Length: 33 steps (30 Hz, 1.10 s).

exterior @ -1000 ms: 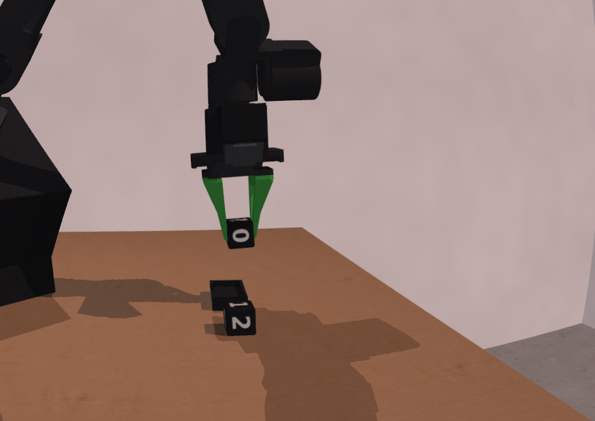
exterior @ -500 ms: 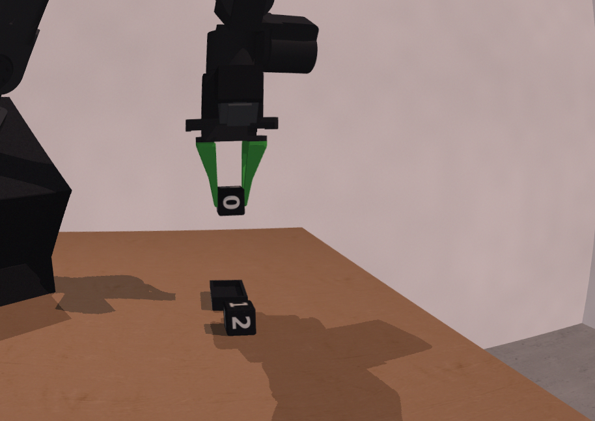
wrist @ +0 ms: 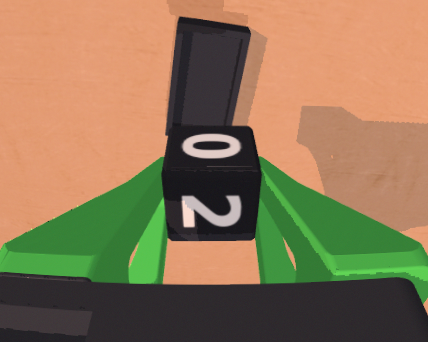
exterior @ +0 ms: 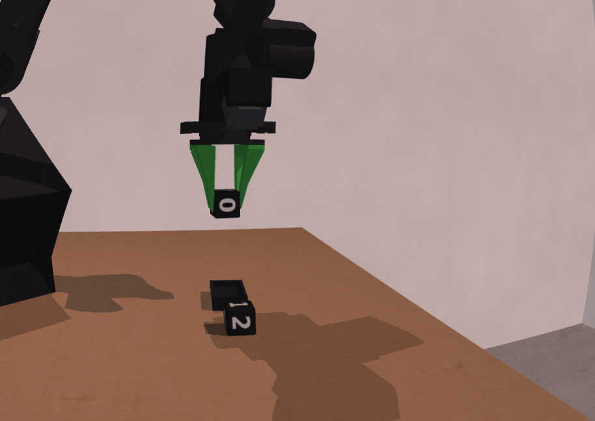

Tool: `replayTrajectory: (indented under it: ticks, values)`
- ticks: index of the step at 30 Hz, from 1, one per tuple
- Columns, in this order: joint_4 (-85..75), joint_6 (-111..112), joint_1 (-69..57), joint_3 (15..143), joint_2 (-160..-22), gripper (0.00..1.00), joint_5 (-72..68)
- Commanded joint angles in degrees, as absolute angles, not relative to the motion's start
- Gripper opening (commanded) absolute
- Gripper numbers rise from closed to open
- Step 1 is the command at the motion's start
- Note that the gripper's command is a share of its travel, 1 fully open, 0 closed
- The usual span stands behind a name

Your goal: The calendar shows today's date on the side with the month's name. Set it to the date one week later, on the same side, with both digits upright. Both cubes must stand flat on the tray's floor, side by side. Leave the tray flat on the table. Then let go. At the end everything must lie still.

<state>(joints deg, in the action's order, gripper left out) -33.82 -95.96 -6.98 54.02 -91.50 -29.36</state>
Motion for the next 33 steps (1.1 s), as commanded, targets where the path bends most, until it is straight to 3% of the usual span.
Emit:
replayTrajectory:
  ticks: [1,33]
  values:
    - [-34.9,-89.6,-8.5,56.0,-92.2,0.26,-30.3]
    - [-35.4,-36.1,-14.4,59.9,-99.0,0.26,-31.8]
